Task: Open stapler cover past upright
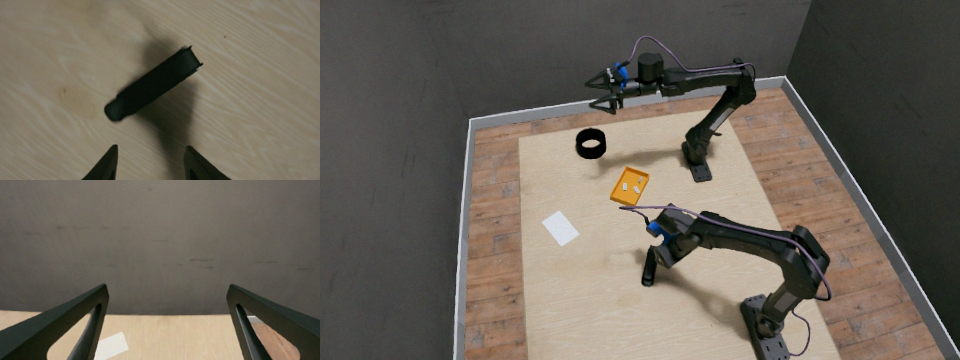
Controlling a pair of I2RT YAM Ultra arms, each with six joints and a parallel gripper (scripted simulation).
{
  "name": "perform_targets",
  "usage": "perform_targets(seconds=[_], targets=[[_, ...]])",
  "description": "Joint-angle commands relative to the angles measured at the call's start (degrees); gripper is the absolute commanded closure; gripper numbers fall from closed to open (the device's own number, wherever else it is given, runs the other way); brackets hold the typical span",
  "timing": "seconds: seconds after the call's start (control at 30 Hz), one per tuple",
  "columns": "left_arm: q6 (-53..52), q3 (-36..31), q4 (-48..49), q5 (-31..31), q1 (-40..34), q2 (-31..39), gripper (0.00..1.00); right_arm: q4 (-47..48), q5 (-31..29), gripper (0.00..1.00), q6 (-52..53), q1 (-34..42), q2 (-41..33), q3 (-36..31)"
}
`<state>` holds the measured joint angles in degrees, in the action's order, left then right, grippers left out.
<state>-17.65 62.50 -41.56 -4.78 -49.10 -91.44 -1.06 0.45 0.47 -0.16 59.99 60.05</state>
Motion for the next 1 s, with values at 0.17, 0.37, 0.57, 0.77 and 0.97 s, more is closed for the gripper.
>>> perform_targets(seconds=[0.17,0.37,0.57,0.77,0.97], targets=[[-21.62,9.67,-8.02,2.51,1.41,-8.76,0.5,1.27,-0.42,0.0,-0.46,0.43,-0.11,-0.14],[-34.81,16.97,-13.23,3.93,1.98,-15.89,0.5,1.27,-0.42,0.0,-0.46,0.43,-0.11,-0.14],[-43.6,21.61,-16.63,4.81,2.32,-20.47,0.5,1.27,-0.42,0.0,-0.46,0.43,-0.11,-0.14],[-50.97,28.16,-20.56,5.4,2.67,-26.58,0.5,1.27,-0.42,0.0,-0.46,0.43,-0.11,-0.14],[-50.01,29.82,-20.36,4.79,2.71,-27.94,0.5,1.27,-0.42,0.0,-0.46,0.43,-0.11,-0.14]])
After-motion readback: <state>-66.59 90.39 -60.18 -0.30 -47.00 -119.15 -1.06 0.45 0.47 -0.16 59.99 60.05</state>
